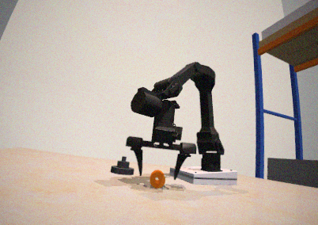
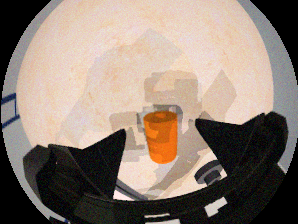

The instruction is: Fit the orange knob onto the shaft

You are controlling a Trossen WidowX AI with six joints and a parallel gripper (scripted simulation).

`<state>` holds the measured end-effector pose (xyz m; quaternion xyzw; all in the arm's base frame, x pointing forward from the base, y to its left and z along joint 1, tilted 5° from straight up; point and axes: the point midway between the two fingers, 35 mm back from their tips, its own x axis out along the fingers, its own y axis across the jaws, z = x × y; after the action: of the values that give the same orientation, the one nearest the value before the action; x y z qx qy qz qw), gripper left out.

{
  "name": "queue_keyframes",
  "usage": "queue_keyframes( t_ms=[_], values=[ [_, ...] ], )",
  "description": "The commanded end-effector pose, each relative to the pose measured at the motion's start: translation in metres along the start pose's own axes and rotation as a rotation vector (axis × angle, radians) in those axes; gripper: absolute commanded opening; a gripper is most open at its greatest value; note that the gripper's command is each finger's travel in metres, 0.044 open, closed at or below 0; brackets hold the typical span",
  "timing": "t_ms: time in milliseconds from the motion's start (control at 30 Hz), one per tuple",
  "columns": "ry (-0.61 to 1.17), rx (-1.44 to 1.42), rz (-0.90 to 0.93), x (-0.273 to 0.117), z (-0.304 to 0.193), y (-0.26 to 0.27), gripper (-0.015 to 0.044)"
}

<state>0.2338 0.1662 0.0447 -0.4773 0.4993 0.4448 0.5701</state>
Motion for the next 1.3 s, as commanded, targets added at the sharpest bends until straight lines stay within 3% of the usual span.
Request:
queue_keyframes(
  t_ms=[0,200,467,800,1100,1267],
  values=[
    [0.004,-0.003,-0.003,0.0073,-0.0011,0.0,0.044],
    [0.004,-0.004,-0.003,0.0144,-0.0016,0.0004,0.044],
    [0.004,-0.004,-0.003,0.0144,-0.0016,0.0004,0.024],
    [0.004,-0.004,-0.003,0.0144,-0.0016,0.0004,0.024],
    [0.004,-0.004,-0.003,0.0144,-0.0016,0.0004,0.018],
    [-0.007,-0.002,-0.002,0.0139,-0.002,0.0006,0.0179]
  ],
)
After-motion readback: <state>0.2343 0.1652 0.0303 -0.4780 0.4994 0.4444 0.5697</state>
